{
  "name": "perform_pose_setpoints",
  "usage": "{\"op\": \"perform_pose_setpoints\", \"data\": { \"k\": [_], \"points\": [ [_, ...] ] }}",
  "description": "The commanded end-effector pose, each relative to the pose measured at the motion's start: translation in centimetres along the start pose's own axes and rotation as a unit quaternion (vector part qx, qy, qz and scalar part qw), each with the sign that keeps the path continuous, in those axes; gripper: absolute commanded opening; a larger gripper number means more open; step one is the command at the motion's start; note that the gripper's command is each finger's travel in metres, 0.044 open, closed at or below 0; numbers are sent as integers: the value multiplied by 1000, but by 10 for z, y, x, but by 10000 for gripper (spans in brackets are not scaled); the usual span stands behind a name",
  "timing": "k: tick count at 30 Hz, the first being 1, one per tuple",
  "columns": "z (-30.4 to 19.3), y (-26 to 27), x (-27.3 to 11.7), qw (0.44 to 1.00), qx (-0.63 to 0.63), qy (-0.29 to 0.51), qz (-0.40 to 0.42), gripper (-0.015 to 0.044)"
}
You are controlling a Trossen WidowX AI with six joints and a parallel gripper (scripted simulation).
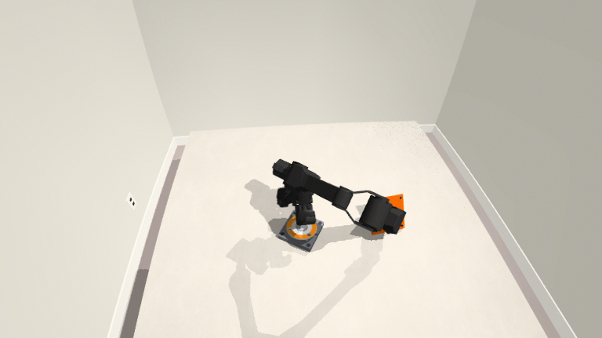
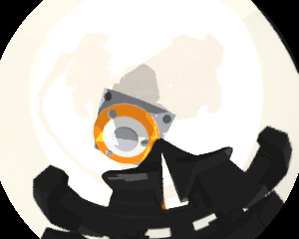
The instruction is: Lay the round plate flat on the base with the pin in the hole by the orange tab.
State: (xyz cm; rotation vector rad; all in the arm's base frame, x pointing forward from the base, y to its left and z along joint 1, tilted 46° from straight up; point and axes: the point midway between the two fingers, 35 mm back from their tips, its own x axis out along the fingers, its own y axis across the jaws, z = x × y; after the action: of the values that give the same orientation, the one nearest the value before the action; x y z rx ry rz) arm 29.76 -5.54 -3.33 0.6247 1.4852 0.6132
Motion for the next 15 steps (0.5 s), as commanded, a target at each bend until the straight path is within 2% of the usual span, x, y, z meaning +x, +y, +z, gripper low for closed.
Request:
{"op": "perform_pose_setpoints", "data": {
  "k": [1,15],
  "points": [
    [-7,1,2,1000,2,6,2,0],
    [-21,8,2,1000,3,6,2,0]
  ]
}}
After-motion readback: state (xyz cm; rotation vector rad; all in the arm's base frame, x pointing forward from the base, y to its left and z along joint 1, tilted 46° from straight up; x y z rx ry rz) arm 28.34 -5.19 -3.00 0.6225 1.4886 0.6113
